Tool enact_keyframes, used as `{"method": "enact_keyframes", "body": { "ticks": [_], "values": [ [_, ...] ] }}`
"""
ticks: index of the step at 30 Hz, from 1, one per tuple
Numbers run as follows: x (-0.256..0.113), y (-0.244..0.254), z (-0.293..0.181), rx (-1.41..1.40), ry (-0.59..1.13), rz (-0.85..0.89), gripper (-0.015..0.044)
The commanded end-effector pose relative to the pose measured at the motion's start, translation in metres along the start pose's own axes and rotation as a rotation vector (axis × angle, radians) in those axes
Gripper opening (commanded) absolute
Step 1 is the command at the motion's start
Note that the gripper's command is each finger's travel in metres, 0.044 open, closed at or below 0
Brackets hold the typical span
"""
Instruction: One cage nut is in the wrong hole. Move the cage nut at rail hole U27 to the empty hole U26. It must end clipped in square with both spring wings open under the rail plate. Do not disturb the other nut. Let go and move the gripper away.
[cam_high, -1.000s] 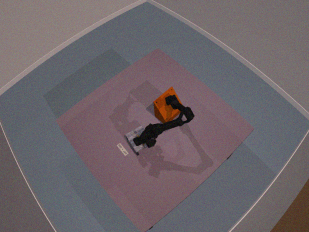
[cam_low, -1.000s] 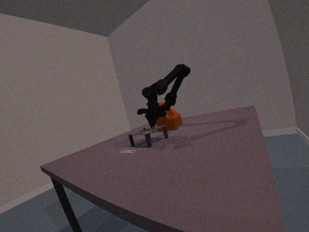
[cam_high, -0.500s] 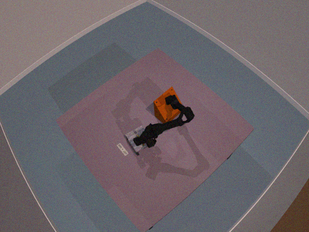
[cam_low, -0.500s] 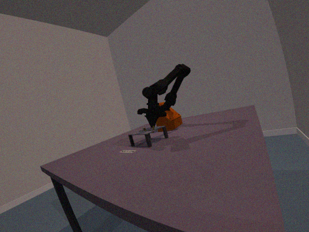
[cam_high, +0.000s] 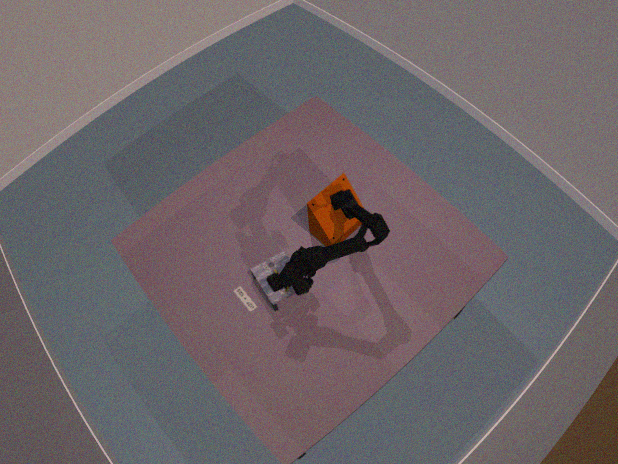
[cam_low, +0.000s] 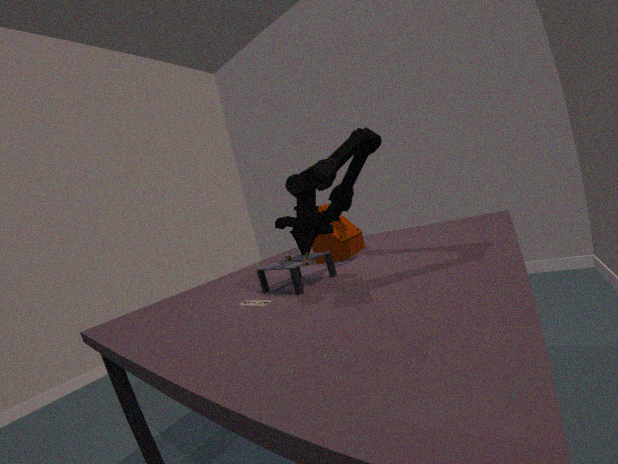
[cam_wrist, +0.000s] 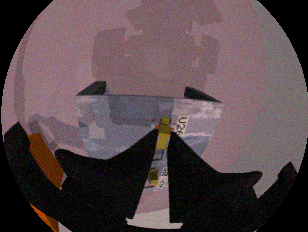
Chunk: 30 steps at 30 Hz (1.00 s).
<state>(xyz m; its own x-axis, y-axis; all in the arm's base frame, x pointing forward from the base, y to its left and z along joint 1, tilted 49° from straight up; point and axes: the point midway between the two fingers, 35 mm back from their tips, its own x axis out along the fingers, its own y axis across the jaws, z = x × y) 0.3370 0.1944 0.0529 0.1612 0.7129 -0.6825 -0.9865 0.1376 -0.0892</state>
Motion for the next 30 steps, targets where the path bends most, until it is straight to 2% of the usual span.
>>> {"method": "enact_keyframes", "body": {
  "ticks": [1,30],
  "values": [
    [-0.0011,-0.0012,0.0008,-0.001,0.001,-0.009,0.0024],
    [-0.001,-0.0003,0.0008,0.0,0.002,-0.026,0.0024]
  ]
}}
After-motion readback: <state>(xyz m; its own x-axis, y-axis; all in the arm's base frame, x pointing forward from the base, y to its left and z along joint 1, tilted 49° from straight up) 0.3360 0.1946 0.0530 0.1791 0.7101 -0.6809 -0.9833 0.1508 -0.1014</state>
